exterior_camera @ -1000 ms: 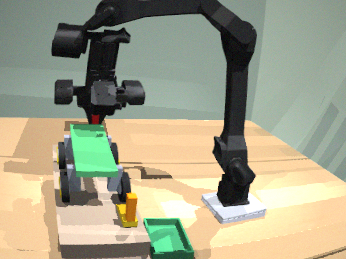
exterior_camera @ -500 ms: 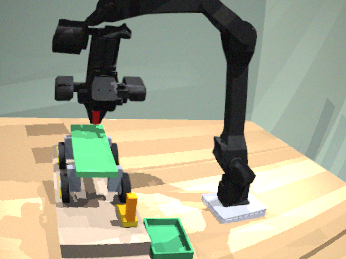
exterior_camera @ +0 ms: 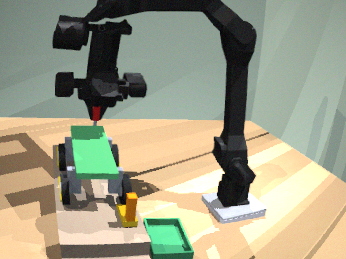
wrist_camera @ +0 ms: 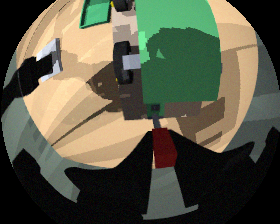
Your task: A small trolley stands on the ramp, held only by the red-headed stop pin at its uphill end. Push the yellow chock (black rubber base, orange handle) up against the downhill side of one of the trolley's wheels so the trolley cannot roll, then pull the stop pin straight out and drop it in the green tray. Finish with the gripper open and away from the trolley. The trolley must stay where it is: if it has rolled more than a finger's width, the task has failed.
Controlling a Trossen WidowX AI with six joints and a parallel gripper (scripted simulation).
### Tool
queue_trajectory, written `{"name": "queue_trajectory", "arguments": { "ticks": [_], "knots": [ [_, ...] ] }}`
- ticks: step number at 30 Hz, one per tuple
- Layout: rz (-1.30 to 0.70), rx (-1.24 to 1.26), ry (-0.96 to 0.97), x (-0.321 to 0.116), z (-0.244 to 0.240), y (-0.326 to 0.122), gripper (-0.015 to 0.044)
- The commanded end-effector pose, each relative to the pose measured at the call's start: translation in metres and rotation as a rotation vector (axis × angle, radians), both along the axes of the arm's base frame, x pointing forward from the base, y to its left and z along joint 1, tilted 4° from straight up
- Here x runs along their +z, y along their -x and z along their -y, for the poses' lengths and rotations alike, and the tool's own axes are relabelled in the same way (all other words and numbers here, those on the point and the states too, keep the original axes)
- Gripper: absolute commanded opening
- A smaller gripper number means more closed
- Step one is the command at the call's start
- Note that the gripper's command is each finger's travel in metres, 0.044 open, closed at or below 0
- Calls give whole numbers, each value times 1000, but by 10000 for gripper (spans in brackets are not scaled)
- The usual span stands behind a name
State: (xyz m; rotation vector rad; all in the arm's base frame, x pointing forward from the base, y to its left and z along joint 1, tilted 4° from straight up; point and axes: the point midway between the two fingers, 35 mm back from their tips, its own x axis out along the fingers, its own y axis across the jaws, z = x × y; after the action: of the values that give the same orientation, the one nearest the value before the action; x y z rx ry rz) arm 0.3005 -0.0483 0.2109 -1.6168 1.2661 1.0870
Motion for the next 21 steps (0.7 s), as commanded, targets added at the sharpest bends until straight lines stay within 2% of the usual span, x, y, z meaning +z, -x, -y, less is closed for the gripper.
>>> {"name": "queue_trajectory", "arguments": {
  "ticks": [1,21],
  "knots": [
    [8,-4,5,5,1,-1,0],
    [8,-4,6,10,15,-3,0]
  ]
}}
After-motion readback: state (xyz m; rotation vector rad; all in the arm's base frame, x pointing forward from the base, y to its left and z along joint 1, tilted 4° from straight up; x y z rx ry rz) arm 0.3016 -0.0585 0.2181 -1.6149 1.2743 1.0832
